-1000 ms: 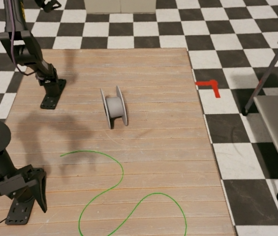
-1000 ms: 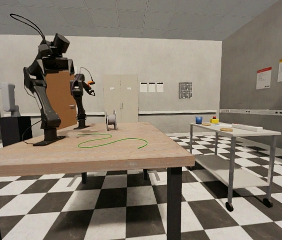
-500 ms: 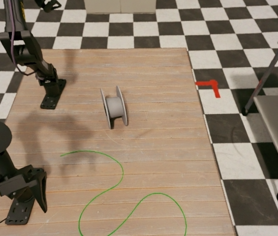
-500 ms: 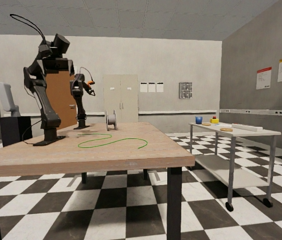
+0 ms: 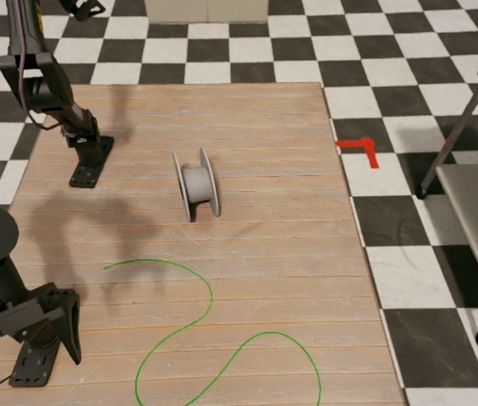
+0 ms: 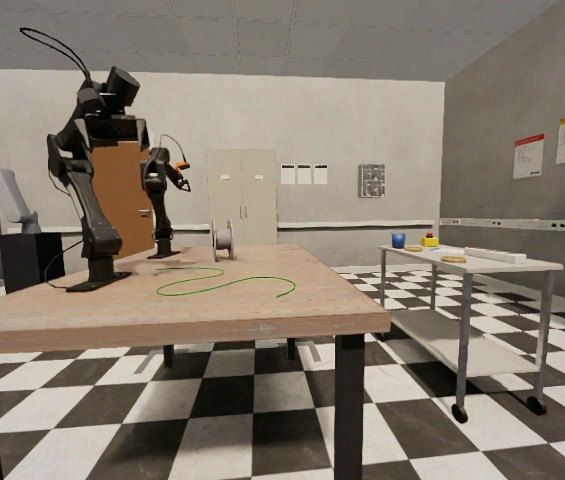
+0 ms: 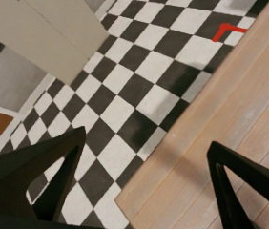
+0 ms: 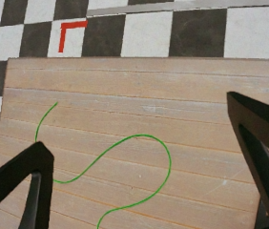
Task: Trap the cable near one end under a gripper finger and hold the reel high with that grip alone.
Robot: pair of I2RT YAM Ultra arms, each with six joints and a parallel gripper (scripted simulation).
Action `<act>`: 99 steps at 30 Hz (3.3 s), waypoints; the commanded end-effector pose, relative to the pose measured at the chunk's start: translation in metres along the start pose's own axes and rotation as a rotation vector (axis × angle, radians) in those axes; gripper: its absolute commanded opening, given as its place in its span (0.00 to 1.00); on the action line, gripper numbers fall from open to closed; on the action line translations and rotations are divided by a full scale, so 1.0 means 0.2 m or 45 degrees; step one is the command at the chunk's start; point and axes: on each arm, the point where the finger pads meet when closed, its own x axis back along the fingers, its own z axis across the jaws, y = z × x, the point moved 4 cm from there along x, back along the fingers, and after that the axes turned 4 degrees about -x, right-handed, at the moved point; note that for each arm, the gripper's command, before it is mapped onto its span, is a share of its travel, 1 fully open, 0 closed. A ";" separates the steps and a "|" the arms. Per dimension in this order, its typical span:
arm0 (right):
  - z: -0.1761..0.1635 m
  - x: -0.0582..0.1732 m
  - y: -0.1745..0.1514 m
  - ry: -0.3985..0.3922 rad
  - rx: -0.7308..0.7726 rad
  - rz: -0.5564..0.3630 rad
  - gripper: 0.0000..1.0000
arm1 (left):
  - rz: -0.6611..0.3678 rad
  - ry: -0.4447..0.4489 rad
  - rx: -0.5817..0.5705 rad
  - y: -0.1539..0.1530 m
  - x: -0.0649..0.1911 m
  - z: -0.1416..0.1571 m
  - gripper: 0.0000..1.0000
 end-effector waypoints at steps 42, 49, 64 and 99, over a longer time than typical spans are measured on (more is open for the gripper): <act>0.12 1.03 0.45 0.717 0.388 -0.765 1.00 | -0.220 1.014 0.919 0.38 0.88 0.42 1.00; 0.11 1.12 0.46 0.753 0.423 -0.838 1.00 | -0.287 1.087 0.988 0.40 0.97 0.42 1.00; 0.12 1.14 0.47 0.787 0.454 -0.853 1.00 | -0.342 1.124 1.016 0.43 1.03 0.40 1.00; 0.32 1.27 0.26 1.399 0.695 -0.662 1.00 | -0.407 0.907 0.972 0.49 0.93 0.37 1.00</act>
